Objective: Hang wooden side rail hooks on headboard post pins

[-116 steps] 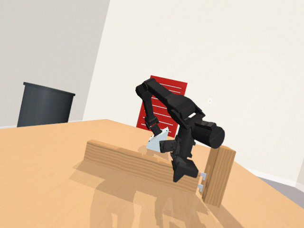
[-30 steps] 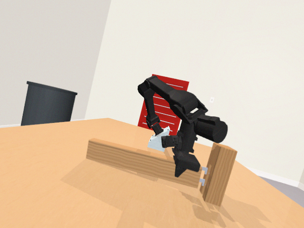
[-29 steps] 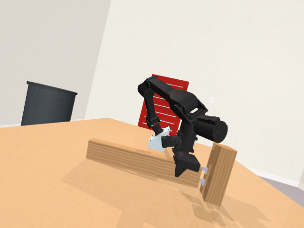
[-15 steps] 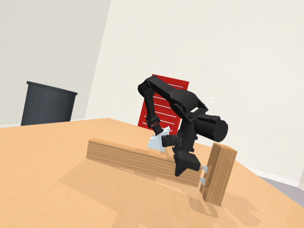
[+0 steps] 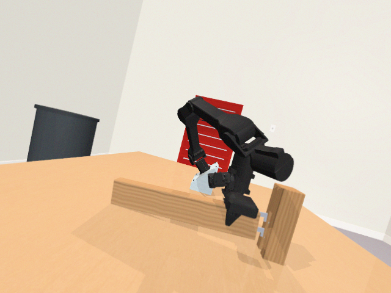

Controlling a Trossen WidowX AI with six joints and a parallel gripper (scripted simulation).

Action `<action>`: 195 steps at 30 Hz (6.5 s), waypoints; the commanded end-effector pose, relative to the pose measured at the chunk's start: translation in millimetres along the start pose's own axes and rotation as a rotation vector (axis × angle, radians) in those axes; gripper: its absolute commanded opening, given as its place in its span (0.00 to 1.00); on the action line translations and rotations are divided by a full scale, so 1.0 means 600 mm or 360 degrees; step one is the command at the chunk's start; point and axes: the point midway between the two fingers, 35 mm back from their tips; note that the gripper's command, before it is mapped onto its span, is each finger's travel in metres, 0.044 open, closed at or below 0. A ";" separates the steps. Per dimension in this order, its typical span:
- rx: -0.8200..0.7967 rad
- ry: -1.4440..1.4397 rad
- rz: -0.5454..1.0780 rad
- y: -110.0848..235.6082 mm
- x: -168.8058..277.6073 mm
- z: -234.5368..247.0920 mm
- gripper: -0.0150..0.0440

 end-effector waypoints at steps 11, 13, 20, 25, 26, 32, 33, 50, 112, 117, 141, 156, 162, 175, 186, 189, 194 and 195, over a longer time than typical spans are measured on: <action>-0.0013 0.0001 0.0009 0.011 0.004 0.001 0.25; -0.0013 0.0001 0.0009 0.011 0.004 0.001 0.25; -0.0013 0.0001 0.0009 0.010 0.005 0.002 0.25; -0.0013 0.0001 0.0009 0.009 0.006 0.003 0.25; -0.0013 0.0001 0.0009 0.009 0.006 0.004 0.25; -0.0013 0.0001 0.0009 0.008 0.007 0.005 0.25; -0.0013 0.0001 0.0009 0.008 0.007 0.005 0.25; -0.0013 0.0001 0.0009 0.011 0.010 0.005 0.25; -0.0013 0.0001 0.0009 0.007 0.020 0.004 0.25; -0.0013 0.0001 0.0009 0.008 0.021 0.004 0.25; -0.0013 0.0001 0.0010 0.009 0.025 0.003 0.25; -0.0014 0.0001 0.0010 0.009 0.027 0.005 0.25; -0.0014 0.0001 0.0010 0.010 0.028 0.004 0.25; -0.0014 0.0001 0.0010 0.009 0.031 0.003 0.25; -0.0014 0.0001 0.0010 0.008 0.032 0.004 0.25; -0.0014 0.0001 0.0010 0.009 0.033 0.004 0.25; -0.0014 0.0001 0.0010 0.010 0.034 0.004 0.25; -0.0014 0.0001 0.0010 0.010 0.034 0.004 0.25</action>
Point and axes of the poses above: the point midway between the two fingers, 35 mm back from their tips, its own y axis back along the fingers, its own z axis across the jaws, x = y × z, and after that the axes turned 4 degrees about -y, right-handed
